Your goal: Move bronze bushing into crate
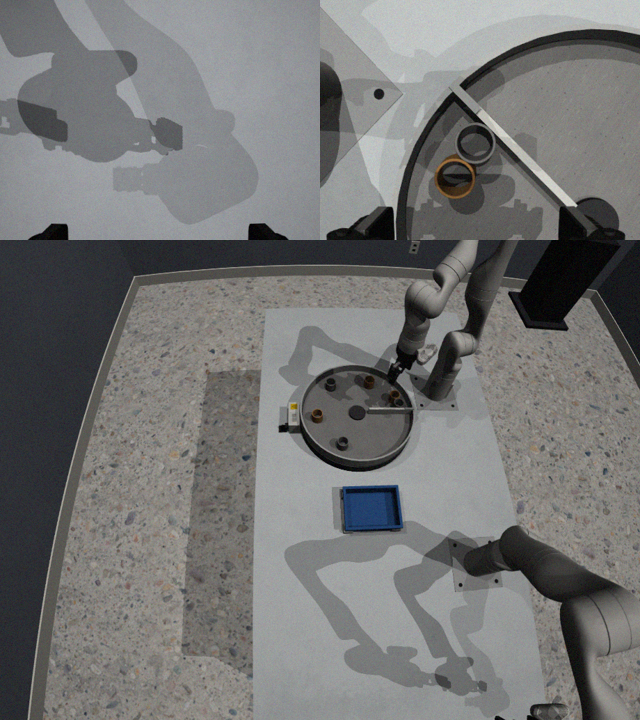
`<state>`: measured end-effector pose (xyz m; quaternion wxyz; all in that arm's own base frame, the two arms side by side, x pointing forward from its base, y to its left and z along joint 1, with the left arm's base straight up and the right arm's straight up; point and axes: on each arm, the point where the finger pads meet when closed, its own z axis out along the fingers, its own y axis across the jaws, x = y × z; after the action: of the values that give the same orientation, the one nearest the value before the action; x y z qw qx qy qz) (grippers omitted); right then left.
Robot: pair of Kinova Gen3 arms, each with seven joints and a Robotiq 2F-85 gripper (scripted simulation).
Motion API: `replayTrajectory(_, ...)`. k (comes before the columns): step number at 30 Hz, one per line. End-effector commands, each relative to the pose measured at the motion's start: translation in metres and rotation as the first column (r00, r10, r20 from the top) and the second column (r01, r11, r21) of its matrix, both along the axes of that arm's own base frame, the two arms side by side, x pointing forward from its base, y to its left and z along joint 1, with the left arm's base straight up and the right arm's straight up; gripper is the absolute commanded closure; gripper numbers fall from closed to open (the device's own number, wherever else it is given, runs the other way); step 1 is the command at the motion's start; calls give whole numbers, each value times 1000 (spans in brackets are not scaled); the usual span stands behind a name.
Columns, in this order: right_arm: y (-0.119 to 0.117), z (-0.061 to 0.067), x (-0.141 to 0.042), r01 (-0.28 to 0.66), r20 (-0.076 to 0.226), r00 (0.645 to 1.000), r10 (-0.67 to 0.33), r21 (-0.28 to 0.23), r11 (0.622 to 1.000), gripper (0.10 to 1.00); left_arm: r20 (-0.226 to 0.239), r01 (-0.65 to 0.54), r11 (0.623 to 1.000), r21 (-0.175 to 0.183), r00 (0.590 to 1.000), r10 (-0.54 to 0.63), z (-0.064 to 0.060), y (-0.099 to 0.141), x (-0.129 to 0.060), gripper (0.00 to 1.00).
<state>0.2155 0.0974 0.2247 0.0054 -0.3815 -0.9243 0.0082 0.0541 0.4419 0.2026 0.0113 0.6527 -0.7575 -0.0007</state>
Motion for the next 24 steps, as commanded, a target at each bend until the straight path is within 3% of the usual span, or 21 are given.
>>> replayTrajectory(1,1,0,-1,4,17,1000,-5,10,1000,99,7,-47,999,5,999,47,-1,4,-17,1)
replayTrajectory(13,1,0,-1,6,17,1000,-6,12,1000,99,17,-129,992,13,992,129,-2,8,-47,1)
replayTrajectory(24,1,0,-1,6,17,1000,-6,12,1000,99,18,-141,990,14,990,141,-3,8,-51,1)
